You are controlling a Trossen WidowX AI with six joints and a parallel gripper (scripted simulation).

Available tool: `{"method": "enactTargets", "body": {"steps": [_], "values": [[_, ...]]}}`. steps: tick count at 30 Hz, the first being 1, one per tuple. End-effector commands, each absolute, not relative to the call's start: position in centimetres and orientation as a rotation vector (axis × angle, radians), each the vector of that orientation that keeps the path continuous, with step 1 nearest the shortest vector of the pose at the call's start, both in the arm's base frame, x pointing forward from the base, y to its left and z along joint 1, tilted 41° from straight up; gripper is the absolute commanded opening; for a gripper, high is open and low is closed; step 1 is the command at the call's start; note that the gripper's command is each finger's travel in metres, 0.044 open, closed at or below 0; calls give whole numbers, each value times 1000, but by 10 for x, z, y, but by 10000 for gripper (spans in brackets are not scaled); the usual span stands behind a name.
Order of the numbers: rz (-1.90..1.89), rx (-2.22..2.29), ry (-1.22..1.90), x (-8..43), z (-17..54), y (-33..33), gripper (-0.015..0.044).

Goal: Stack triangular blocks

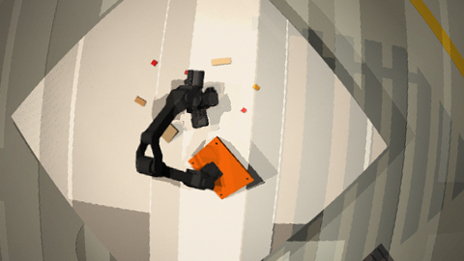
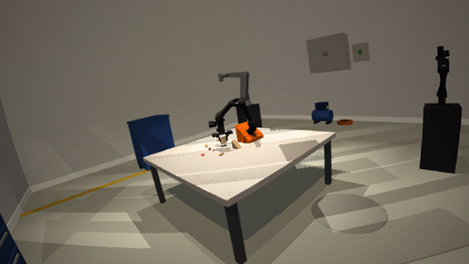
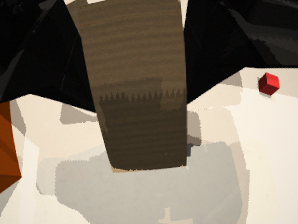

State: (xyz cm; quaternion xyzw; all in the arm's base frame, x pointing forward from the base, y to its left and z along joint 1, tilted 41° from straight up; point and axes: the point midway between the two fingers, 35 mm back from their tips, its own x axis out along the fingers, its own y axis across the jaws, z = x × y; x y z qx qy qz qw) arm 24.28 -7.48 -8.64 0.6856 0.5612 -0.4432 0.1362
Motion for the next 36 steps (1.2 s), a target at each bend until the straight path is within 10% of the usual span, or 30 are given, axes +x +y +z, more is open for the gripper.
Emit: {"method": "enactTargets", "body": {"steps": [1,36], "values": [[-1274,1987,1625,244,-86,-75,0],[-1284,1985,1626,243,-97,-66,0]]}}
